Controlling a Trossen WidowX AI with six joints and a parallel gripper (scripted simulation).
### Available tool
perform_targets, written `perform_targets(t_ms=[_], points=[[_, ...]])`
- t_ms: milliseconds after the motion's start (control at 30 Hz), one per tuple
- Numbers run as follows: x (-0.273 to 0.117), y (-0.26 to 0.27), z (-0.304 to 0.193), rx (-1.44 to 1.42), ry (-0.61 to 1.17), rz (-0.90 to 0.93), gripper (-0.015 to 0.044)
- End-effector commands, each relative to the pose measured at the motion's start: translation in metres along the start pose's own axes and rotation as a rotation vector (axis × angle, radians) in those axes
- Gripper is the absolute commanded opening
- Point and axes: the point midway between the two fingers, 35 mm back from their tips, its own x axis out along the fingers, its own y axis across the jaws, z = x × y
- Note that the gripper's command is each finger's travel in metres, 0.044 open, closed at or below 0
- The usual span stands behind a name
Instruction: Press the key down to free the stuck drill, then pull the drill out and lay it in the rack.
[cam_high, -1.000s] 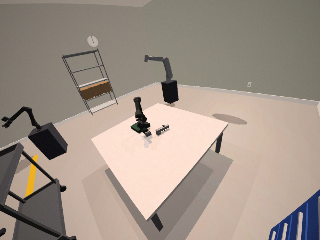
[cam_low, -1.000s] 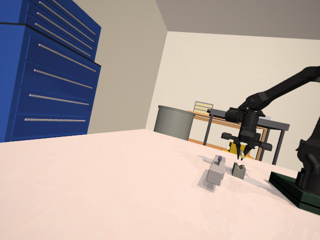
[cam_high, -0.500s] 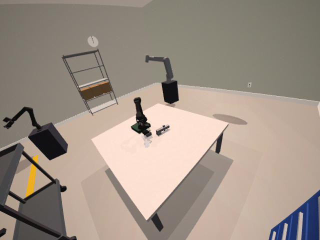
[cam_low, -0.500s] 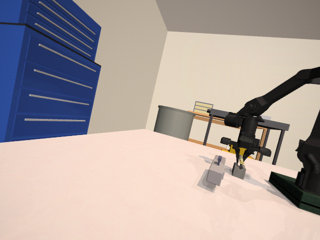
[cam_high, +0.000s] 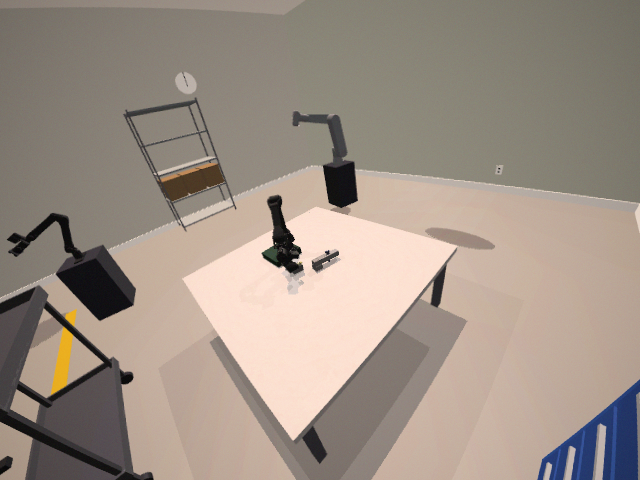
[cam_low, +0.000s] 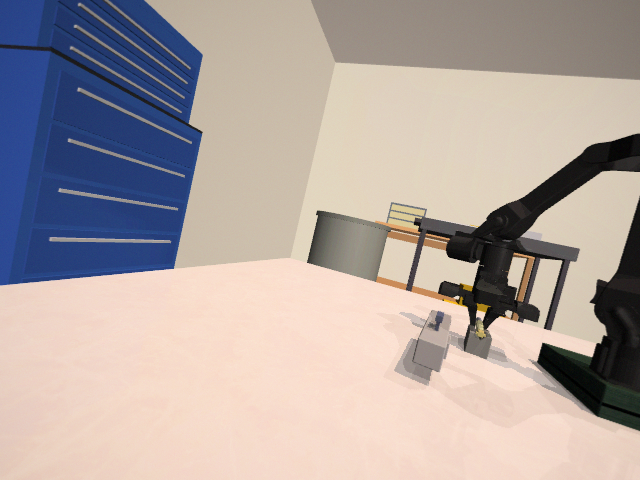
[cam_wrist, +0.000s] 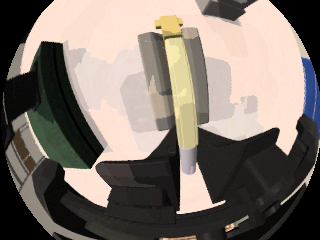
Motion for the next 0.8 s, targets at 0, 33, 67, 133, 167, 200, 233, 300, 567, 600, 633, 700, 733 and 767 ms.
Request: perform_targets(t_ms=[0, 33, 67, 133, 167, 200, 233, 300, 567, 600, 633, 700, 733, 767], points=[[0.006, 0.0004, 0.0005, -0.004, -0.002, 0.001, 0.0], [0.0073, 0.0005, 0.0006, -0.004, -0.002, 0.001, 0.0], [0.0085, 0.0006, 0.0006, -0.004, -0.002, 0.001, 0.0], [0.0108, 0.0007, 0.0008, -0.004, -0.002, 0.001, 0.0], [0.0118, 0.0008, 0.0009, -0.004, -0.002, 0.001, 0.0], [0.013, 0.001, 0.001, -0.004, -0.002, 0.001, 0.0], [0.0138, 0.0012, 0.0012, -0.004, -0.002, 0.001, 0.0], [0.0147, 0.0013, 0.0013, -0.004, -0.002, 0.001, 0.0], [0.0078, 0.0014, 0.0005, -0.002, 0.0, 0.001, 0.021], [0.0078, 0.0014, 0.0005, -0.002, 0.0, 0.001, 0.0236], [0.0078, 0.0014, 0.0005, -0.002, 0.0, 0.001, 0.0263], [0.0078, 0.0014, 0.0005, -0.002, 0.0, 0.001, 0.0315], [0.0078, 0.0014, 0.0005, -0.002, 0.0, 0.001, 0.0341], [0.0078, 0.0014, 0.0005, -0.002, 0.0, 0.001, 0.0368]])
